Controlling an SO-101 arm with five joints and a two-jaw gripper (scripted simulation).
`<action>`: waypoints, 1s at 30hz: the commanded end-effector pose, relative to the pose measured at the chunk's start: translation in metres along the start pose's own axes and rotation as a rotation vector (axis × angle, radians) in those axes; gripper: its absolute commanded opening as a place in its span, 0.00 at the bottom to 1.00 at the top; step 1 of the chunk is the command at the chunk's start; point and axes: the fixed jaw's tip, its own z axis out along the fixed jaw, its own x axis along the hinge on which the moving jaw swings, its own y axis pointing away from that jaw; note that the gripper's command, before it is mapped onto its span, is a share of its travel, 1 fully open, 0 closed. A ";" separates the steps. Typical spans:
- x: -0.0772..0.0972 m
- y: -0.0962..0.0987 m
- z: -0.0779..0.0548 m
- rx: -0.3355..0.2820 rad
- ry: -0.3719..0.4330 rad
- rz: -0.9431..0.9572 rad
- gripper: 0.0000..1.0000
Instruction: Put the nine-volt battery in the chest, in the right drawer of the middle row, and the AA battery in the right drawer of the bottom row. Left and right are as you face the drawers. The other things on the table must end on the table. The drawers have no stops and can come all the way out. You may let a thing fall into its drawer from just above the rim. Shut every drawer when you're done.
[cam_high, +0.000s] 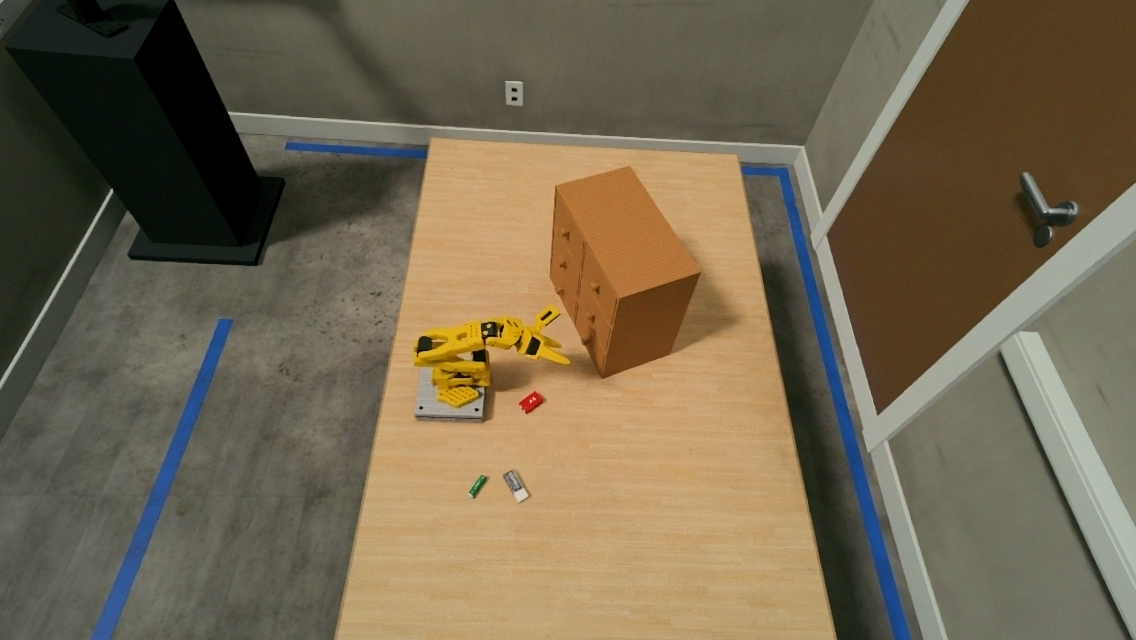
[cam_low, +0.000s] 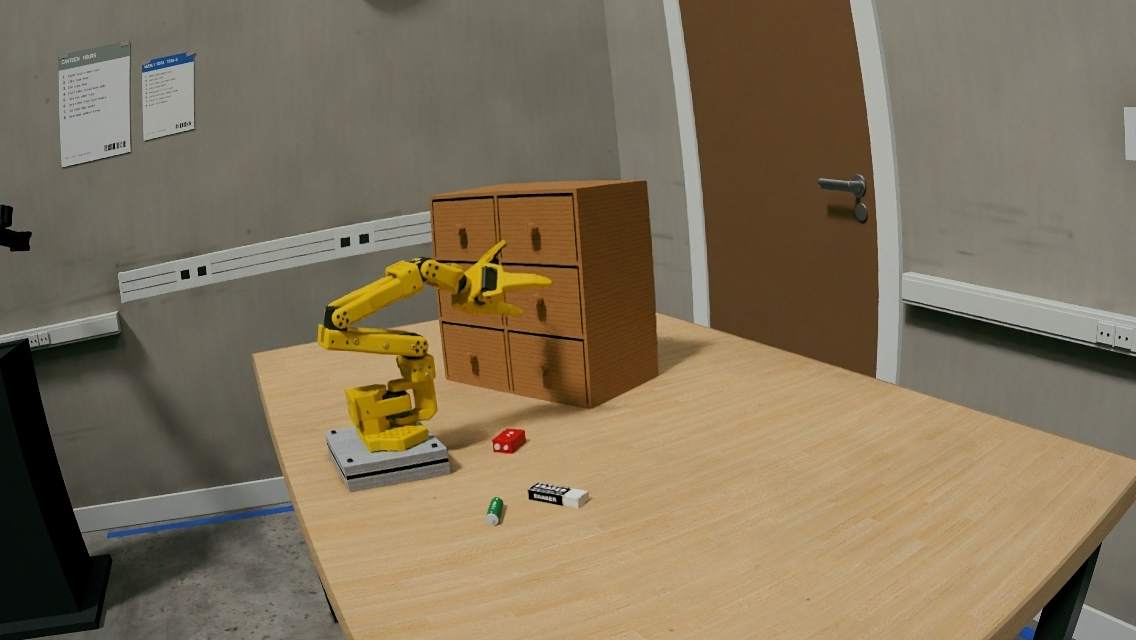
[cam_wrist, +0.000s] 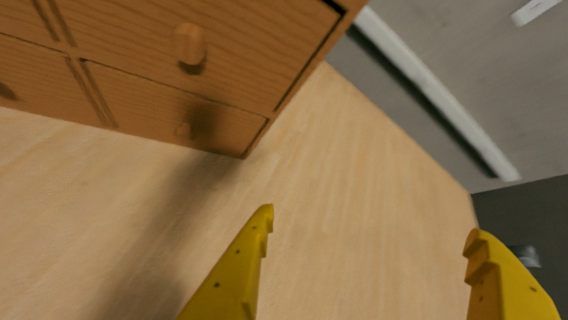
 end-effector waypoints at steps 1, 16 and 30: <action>-0.001 0.019 -0.004 -0.114 0.050 0.057 0.50; 0.010 0.073 -0.028 -0.400 0.305 0.176 0.50; 0.016 0.087 -0.040 -0.463 0.410 0.196 0.50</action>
